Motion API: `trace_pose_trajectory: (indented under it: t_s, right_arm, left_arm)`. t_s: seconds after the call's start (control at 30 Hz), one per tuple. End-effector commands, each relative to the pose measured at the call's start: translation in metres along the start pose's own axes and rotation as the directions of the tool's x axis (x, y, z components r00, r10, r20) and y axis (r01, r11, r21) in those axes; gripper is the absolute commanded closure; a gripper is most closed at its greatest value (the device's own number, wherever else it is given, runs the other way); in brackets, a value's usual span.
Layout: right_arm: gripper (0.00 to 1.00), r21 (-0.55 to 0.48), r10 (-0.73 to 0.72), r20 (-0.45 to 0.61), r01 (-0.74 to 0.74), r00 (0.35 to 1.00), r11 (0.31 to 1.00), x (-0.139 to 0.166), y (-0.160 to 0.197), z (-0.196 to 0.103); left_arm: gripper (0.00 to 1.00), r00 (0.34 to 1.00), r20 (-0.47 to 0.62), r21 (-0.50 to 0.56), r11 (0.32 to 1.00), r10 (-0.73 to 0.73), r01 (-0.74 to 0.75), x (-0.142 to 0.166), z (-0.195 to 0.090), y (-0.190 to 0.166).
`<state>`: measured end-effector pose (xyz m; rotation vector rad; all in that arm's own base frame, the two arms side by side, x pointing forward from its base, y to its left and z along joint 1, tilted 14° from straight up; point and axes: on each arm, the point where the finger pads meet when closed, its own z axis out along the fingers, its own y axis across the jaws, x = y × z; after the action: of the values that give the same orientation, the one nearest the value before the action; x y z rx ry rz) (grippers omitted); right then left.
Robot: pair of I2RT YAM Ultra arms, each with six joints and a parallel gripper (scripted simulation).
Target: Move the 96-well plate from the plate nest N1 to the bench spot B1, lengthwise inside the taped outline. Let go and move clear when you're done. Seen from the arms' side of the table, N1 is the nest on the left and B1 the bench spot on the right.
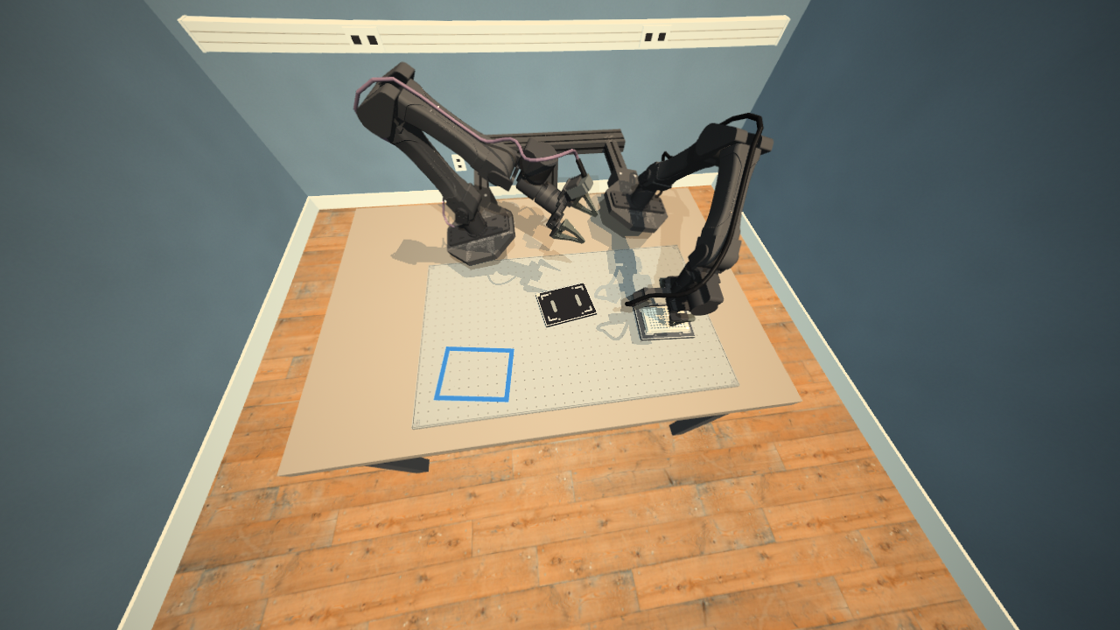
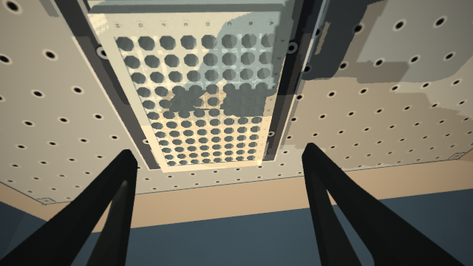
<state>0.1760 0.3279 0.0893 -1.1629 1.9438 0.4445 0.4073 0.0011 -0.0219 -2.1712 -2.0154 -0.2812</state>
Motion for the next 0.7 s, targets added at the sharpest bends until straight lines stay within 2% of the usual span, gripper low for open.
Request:
trace_pose_trajectory:
  t_s: [0.0, 0.5, 0.67]
  right_arm:
    - [0.00, 0.005, 0.005, 0.010, -0.005, 1.000, 1.000, -0.003, 0.000, -0.003]
    - [0.00, 0.005, 0.005, 0.010, -0.005, 1.000, 1.000, -0.003, 0.000, -0.003]
    - [0.00, 0.005, 0.005, 0.010, -0.005, 1.000, 1.000, -0.003, 0.000, -0.003]
  left_arm:
    - [0.00, 1.000, 0.010, -0.046, 0.999, -0.008, 0.009, -0.003, -0.006, 0.015]
    - [0.00, 1.000, 0.011, -0.055, 0.998, -0.003, 0.004, -0.003, 0.010, 0.017]
    - [0.00, 1.000, 0.011, -0.034, 0.999, -0.002, 0.003, -0.003, 0.024, 0.012]
